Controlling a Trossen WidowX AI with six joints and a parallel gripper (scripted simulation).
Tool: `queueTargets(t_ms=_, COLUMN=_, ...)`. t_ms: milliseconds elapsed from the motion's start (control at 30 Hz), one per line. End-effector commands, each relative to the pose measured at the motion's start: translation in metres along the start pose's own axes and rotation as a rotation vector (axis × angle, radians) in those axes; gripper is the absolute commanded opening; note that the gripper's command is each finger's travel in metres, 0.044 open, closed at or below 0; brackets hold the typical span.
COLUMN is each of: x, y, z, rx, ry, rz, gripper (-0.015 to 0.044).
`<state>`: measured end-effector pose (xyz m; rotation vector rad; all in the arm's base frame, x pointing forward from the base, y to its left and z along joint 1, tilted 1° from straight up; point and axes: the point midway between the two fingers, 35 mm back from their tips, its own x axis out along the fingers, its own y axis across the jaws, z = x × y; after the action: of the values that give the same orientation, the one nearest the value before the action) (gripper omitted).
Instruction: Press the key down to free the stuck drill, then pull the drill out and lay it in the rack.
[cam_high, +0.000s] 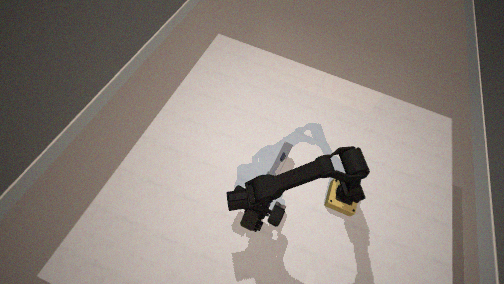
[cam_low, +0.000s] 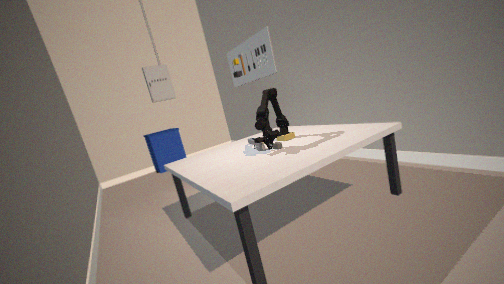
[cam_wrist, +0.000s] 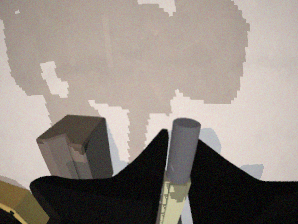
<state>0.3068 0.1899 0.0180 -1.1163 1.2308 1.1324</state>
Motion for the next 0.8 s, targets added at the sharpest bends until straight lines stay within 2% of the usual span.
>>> queueTargets(t_ms=0, x=-0.003, y=0.000, z=0.000, rx=-0.003, ry=-0.003, rz=0.002, gripper=0.0000)
queueTargets(t_ms=767, x=-0.018, y=-0.001, z=-0.002, rx=-0.003, ry=-0.003, rz=0.002, gripper=0.0000)
